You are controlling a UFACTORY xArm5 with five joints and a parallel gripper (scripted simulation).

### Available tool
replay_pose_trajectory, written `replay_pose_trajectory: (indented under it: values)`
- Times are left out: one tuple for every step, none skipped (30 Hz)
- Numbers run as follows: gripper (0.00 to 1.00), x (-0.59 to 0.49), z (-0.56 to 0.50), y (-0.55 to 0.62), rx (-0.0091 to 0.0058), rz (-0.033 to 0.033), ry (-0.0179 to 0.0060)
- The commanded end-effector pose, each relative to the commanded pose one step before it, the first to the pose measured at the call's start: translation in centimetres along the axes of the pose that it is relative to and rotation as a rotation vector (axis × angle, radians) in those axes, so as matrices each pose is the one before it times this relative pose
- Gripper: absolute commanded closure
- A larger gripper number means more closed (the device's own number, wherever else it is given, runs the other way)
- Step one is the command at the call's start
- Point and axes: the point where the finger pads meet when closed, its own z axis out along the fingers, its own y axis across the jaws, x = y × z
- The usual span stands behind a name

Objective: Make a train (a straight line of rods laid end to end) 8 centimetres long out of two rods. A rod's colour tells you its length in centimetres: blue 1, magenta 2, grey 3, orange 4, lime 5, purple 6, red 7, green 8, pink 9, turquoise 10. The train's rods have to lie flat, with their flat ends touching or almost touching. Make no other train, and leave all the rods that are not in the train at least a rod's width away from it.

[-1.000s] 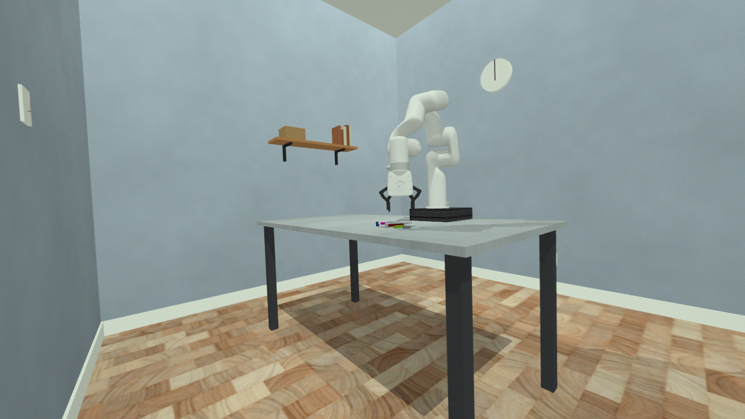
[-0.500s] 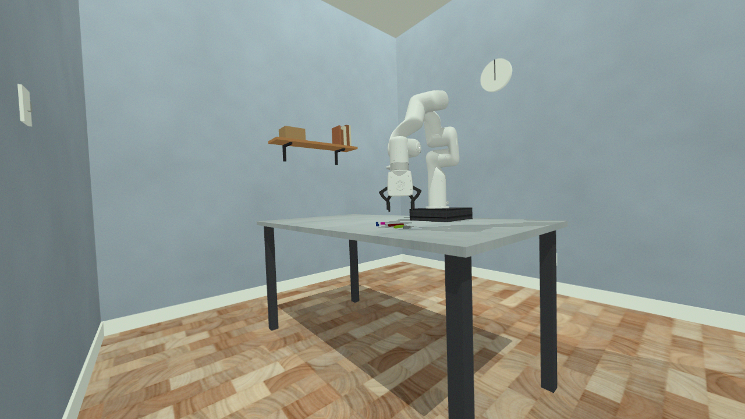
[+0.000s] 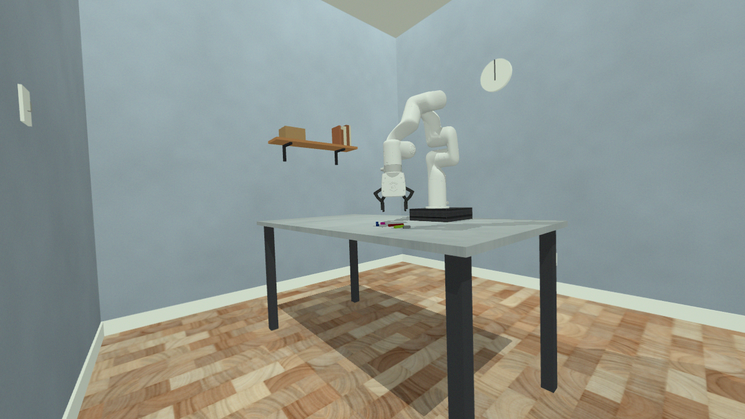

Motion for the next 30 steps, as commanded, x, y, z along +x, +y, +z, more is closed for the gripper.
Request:
replay_pose_trajectory:
  values:
    - [0.0,3.606,-0.238,-1.972,0.00371,-0.00278,-0.00816]
    - [0.0,0.822,0.014,-0.308,-0.00024,0.00004,-0.00017]
    - [0.0,0.831,0.016,-0.287,-0.00024,0.00004,-0.00017]
    - [0.0,0.838,0.019,-0.265,-0.00024,0.00004,-0.00018]
    - [0.0,0.448,0.011,-0.132,-0.00013,0.00002,-0.0001]
    - [0.0,0.068,0.002,-0.02,-0.00002,0.0,-0.00002]
    - [0.0,0.0,0.0,0.0,0.0,0.0,0.0]
    - [0.0,0.0,0.0,0.0,0.0,0.0,0.0]
    - [0.0,0.0,0.0,0.0,0.0,0.0,0.0]
    - [0.0,0.0,0.0,0.0,0.0,0.0,0.0]
    - [0.0,0.0,0.0,0.0,0.0,0.0,0.0]
    - [0.0,0.0,0.0,0.0,0.0,0.0,0.0]
    - [0.0,0.0,0.0,0.0,0.0,0.0,0.0]
    - [0.0,0.0,0.0,0.0,0.0,0.0,0.0]
    - [0.0,0.0,0.0,0.0,0.0,0.0,0.0]
    - [0.0,0.0,0.0,0.0,0.0,0.0,0.0]
    - [0.0,0.0,0.0,0.0,0.0,0.0,0.0]
    - [0.0,0.0,0.0,0.0,0.0,0.0,0.0]
    - [0.0,0.0,0.0,0.0,0.0,0.0,0.0]
    - [0.0,0.0,0.0,0.0,0.0,0.0,0.0]
    - [0.0,0.0,0.0,0.0,0.0,0.0,0.0]
    - [0.0,0.0,0.0,0.0,0.0,0.0,0.0]
    - [0.0,0.0,0.0,0.0,0.0,0.0,0.0]
    - [0.0,0.0,0.0,0.0,0.0,0.0,0.0]
    - [0.0,0.0,0.0,0.0,0.0,0.0,0.0]
    - [0.0,0.0,0.0,0.0,0.0,0.0,0.0]
    - [0.0,0.0,0.0,0.0,0.0,0.0,0.0]
    - [0.0,0.0,0.0,0.0,0.0,0.0,0.0]
    - [0.0,0.0,0.0,0.0,0.0,0.0,0.0]
    - [0.0,0.0,0.0,0.0,0.0,0.0,0.0]
